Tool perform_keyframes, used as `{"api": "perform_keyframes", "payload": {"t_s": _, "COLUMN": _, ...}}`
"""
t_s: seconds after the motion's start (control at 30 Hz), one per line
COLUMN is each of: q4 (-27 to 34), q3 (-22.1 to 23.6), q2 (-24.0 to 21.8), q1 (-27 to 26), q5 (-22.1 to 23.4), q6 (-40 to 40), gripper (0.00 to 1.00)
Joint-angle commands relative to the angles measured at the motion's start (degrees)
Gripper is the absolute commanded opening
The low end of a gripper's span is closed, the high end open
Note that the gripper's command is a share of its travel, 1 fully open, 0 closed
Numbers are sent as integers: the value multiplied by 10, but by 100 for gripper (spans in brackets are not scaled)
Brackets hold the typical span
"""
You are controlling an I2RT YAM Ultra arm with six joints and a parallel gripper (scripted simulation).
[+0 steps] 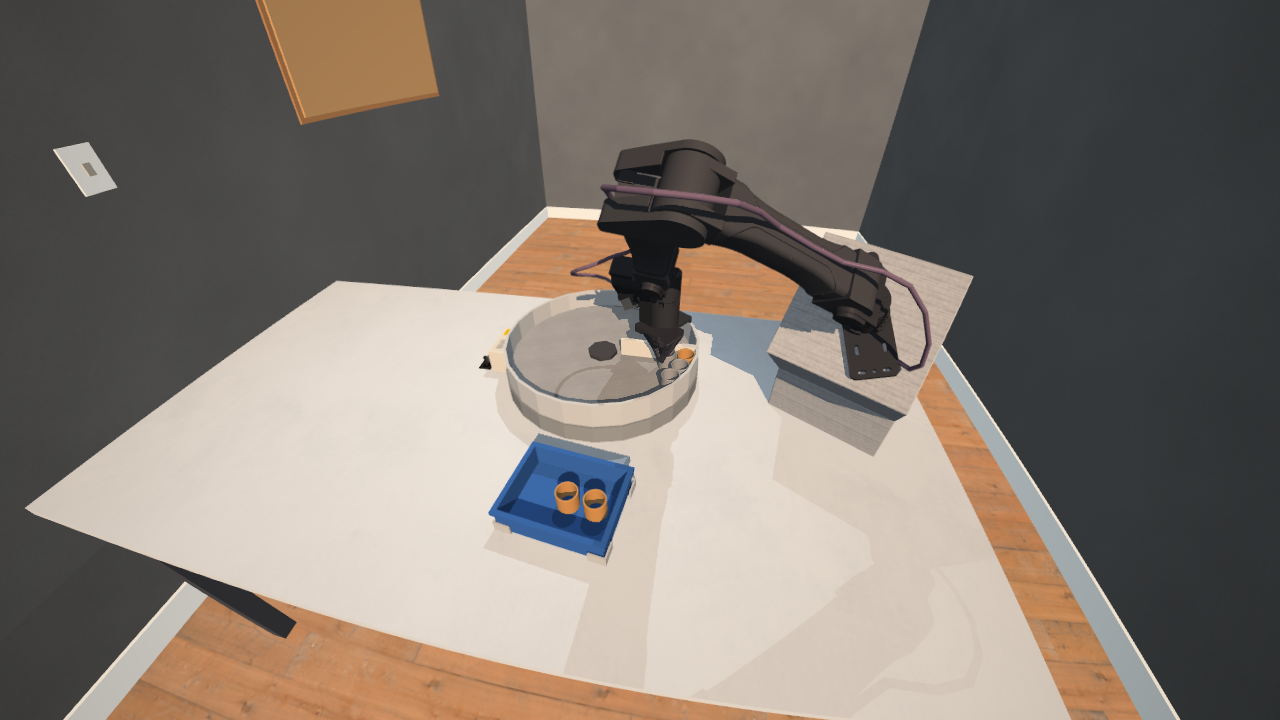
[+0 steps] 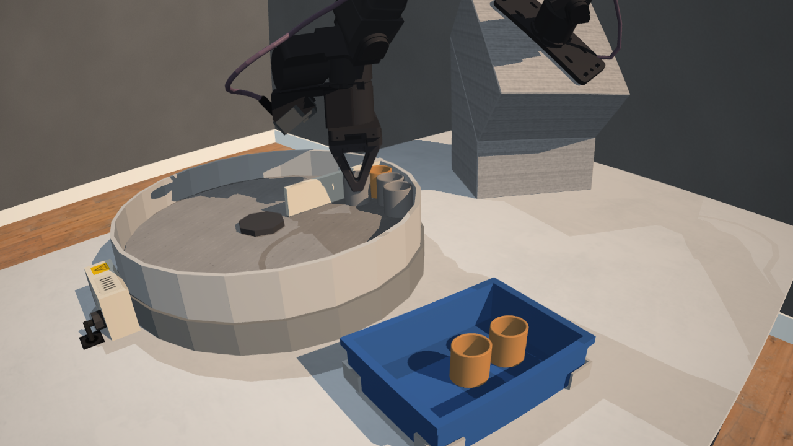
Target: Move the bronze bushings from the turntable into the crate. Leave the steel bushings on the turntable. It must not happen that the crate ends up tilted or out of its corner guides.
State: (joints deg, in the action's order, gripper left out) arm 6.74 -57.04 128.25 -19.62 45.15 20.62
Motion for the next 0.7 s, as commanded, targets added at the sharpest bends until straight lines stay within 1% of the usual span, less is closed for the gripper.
{"api": "perform_keyframes", "payload": {"t_s": 0.0, "q4": -12, "q3": -17, "q2": 6, "q1": -10, "q5": -9, "q6": 2, "gripper": 0}}
{"api": "perform_keyframes", "payload": {"t_s": 0.23, "q4": -12, "q3": -17, "q2": 6, "q1": -11, "q5": -9, "q6": 2, "gripper": 0}}
{"api": "perform_keyframes", "payload": {"t_s": 0.3, "q4": -10, "q3": -17, "q2": -2, "q1": -12, "q5": -9, "q6": -2, "gripper": 0}}
{"api": "perform_keyframes", "payload": {"t_s": 0.37, "q4": 10, "q3": -17, "q2": -18, "q1": -15, "q5": -8, "q6": -8, "gripper": 0}}
{"api": "perform_keyframes", "payload": {"t_s": 0.47, "q4": 14, "q3": -16, "q2": -21, "q1": -17, "q5": -8, "q6": -12, "gripper": 0}}
{"api": "perform_keyframes", "payload": {"t_s": 0.67, "q4": 65, "q3": -15, "q2": -50, "q1": -43, "q5": 6, "q6": -46, "gripper": 0}}
